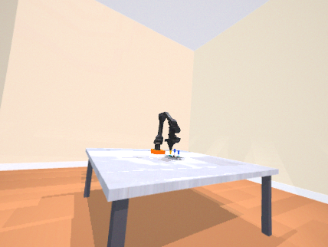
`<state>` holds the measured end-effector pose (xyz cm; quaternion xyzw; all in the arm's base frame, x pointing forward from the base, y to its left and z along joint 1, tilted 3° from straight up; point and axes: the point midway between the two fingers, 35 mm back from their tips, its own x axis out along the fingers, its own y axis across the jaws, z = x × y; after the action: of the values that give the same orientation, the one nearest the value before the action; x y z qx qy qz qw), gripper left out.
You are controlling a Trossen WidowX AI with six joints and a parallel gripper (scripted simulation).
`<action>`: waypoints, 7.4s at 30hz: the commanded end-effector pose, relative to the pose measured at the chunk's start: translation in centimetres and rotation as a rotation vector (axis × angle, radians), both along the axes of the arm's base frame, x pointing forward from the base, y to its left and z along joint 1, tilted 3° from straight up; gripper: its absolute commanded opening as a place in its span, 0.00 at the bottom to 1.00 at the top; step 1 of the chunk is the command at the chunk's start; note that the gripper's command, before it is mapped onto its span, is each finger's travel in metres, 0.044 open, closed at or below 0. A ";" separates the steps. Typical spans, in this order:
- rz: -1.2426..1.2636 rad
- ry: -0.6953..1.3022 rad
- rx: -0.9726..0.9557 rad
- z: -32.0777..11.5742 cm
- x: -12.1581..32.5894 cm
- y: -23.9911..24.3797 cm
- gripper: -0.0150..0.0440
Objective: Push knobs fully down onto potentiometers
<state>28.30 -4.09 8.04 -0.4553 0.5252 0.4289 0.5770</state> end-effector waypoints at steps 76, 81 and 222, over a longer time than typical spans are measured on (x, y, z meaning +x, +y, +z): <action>0.004 0.000 0.003 -1.4 0.2 0.1 0.25; 0.004 0.000 0.003 -1.4 0.2 0.1 0.25; 0.000 0.004 0.001 0.7 0.1 0.0 0.39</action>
<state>28.35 -4.12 8.90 -0.4545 0.5261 0.4296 0.5764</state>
